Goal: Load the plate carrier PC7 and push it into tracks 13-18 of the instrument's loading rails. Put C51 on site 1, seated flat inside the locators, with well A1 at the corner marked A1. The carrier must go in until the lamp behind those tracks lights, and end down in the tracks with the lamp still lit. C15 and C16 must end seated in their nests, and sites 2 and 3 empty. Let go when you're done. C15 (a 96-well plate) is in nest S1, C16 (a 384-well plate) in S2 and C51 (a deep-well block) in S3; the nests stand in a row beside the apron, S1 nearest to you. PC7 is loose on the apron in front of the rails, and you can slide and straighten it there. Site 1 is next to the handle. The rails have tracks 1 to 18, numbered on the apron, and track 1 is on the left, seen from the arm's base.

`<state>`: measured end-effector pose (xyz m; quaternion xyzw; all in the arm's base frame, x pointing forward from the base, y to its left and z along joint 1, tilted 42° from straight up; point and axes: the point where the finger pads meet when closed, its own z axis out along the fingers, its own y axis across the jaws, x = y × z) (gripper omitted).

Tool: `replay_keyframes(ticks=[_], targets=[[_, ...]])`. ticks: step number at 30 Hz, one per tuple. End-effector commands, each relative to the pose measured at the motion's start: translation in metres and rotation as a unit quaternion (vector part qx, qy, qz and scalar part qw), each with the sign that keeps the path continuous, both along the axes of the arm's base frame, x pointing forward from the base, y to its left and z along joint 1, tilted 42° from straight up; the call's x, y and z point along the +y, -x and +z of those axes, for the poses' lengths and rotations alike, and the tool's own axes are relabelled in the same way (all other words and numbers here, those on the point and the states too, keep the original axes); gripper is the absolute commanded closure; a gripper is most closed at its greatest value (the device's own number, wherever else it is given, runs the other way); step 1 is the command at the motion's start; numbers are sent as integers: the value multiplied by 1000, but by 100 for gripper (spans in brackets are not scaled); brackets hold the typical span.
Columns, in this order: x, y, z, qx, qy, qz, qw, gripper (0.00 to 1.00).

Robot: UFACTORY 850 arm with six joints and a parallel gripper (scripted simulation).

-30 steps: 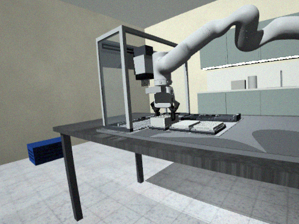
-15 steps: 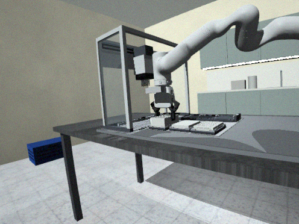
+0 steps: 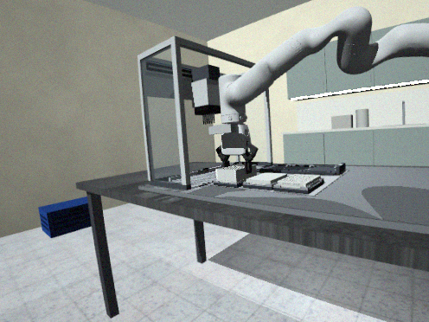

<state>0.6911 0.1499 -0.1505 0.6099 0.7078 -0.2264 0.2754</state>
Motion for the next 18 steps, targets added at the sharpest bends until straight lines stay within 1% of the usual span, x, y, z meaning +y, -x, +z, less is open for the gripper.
replay_keyframes(ticks=[1,18], targets=[[1,-1,1,-1,0,0,1000,100],[6,0,6,-1,0,0,1000,100]])
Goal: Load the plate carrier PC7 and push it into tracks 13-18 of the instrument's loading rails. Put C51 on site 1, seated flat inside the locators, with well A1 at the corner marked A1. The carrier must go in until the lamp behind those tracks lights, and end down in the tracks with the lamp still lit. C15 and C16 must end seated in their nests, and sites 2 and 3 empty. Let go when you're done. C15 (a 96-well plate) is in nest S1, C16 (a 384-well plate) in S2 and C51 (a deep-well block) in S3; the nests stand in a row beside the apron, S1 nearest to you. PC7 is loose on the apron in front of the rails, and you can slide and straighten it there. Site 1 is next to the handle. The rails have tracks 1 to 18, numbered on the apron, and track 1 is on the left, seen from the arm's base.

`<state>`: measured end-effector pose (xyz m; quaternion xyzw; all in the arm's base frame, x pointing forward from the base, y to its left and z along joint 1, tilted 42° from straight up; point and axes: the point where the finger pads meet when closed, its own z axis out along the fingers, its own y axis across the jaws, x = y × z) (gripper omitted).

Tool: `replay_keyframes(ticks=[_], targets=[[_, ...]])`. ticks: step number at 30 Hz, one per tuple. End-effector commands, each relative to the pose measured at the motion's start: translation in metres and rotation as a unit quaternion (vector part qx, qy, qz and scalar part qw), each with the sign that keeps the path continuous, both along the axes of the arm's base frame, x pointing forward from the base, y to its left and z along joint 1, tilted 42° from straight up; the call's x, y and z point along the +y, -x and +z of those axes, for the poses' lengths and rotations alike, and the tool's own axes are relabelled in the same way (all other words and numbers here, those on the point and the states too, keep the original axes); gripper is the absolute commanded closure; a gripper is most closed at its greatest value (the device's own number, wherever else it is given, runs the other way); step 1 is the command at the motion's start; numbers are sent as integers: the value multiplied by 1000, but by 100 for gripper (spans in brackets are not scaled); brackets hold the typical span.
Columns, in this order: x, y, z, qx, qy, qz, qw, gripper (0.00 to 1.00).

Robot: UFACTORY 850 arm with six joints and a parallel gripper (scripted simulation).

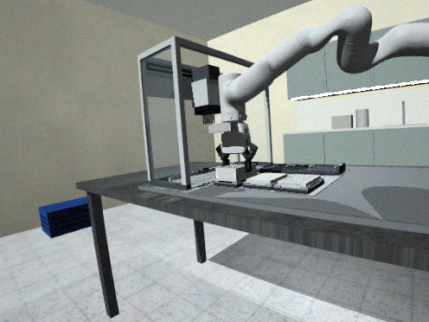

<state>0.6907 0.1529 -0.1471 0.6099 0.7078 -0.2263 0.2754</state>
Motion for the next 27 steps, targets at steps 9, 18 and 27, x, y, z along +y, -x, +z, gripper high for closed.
replay_keyframes(ticks=[9,18,27], targets=[[6,0,6,-1,0,0,1000,100],[10,1,11,-1,0,0,1000,100],[11,1,12,-1,0,0,1000,100]])
